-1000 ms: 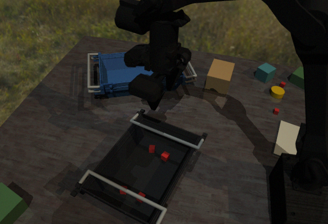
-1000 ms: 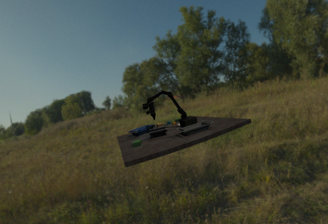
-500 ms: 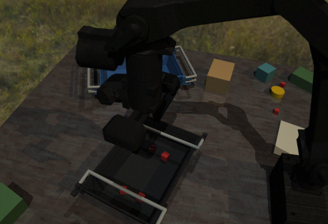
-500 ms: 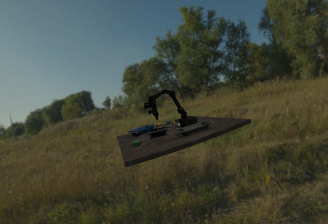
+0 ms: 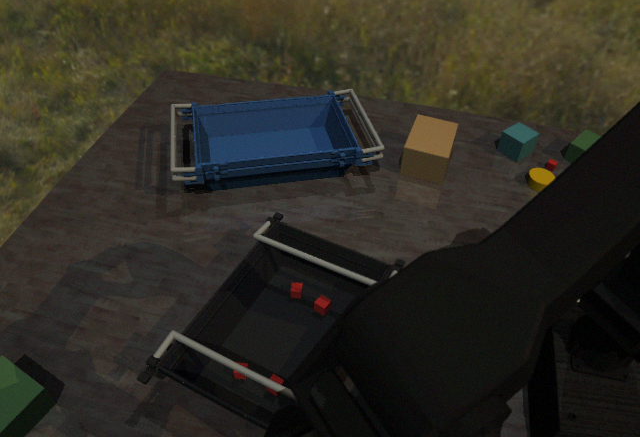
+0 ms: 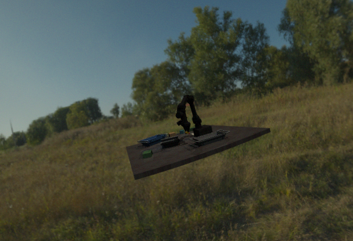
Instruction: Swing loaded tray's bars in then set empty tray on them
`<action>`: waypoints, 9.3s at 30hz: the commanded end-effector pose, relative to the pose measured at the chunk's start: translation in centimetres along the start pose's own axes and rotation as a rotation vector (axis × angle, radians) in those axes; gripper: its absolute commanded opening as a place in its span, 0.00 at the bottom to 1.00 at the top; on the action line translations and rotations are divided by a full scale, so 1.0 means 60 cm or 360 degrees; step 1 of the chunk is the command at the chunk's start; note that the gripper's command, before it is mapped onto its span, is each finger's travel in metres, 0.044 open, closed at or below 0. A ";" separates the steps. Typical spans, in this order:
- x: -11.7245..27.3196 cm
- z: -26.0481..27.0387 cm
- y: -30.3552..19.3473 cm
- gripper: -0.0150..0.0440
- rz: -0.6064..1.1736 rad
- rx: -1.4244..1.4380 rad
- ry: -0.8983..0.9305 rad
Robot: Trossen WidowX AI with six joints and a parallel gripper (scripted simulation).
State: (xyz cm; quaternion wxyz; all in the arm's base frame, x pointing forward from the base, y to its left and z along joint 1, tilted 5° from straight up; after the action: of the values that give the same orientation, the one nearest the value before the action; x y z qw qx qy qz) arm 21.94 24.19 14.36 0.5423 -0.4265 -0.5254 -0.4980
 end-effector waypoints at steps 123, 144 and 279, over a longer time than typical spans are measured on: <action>-0.063 0.114 -0.268 0.25 0.0012 0.0103 0.0033; 0.031 0.149 -0.255 0.25 0.0011 0.0103 0.0037; 0.092 -0.272 0.112 0.25 -0.0025 -0.2268 -0.0006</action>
State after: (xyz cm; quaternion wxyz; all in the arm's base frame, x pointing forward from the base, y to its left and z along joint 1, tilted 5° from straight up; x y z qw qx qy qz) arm 30.08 9.62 18.66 0.1439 -0.6761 -0.0974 -0.7160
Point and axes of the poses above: the point midway between the two fingers, 35 mm back from their tips, its own x axis back along the fingers, its own z axis across the jaws, y = z × x, the point moved 4 cm from there along x, back along the fingers, and after that the axes turned 11 degrees about x, right-handed, at the moved point
